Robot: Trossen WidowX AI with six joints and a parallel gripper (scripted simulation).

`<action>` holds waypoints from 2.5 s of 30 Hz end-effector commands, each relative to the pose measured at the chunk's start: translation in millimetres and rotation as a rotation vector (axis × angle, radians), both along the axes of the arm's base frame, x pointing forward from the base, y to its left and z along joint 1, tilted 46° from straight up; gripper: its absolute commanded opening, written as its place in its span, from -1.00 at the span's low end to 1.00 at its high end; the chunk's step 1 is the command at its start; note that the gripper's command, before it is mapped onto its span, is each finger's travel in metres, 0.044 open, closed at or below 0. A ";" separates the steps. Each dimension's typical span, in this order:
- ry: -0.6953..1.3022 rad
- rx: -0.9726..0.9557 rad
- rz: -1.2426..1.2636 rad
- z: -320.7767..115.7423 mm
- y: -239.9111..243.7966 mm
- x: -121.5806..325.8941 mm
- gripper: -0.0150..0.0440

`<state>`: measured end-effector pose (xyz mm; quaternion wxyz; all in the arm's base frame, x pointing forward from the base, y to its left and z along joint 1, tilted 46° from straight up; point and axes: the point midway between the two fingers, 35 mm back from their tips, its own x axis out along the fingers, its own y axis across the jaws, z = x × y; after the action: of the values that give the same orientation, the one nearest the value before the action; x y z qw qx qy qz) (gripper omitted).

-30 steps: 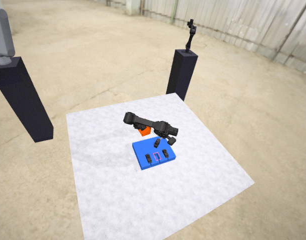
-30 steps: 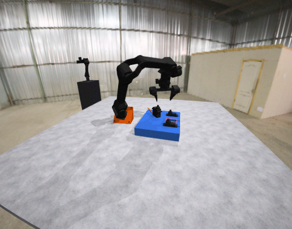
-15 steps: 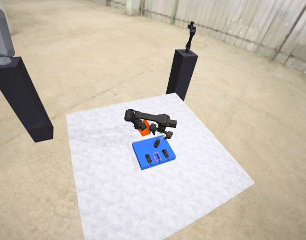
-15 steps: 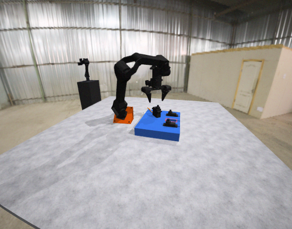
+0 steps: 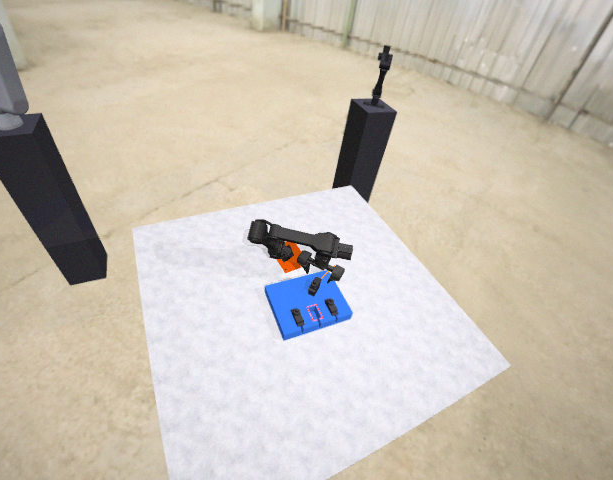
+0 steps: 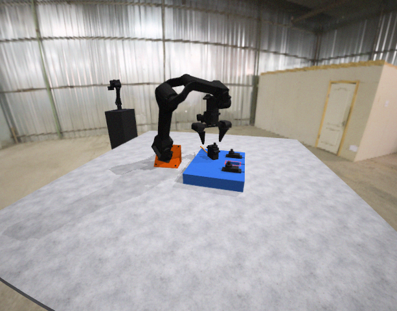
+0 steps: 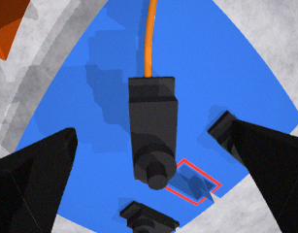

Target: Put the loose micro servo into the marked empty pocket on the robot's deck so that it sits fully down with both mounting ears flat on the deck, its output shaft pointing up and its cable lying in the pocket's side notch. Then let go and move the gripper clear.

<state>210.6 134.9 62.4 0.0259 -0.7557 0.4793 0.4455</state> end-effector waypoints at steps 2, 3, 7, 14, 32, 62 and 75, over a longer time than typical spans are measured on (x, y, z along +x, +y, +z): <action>0.001 -0.002 0.005 -4.1 -4.6 1.0 1.00; 0.001 -0.002 0.005 -4.9 -5.4 1.2 1.00; 0.001 -0.002 0.005 -9.1 -9.6 2.2 1.00; 0.000 -0.002 0.005 -16.0 -16.8 3.5 1.00; 0.000 -0.002 0.005 -16.2 -17.0 3.5 -0.18; 0.000 -0.002 0.005 17.3 -5.3 14.3 -0.49; -0.023 0.001 -0.019 42.3 -30.2 14.4 -0.49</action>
<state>225.6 107.0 102.3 0.0290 -0.7557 0.4812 0.4433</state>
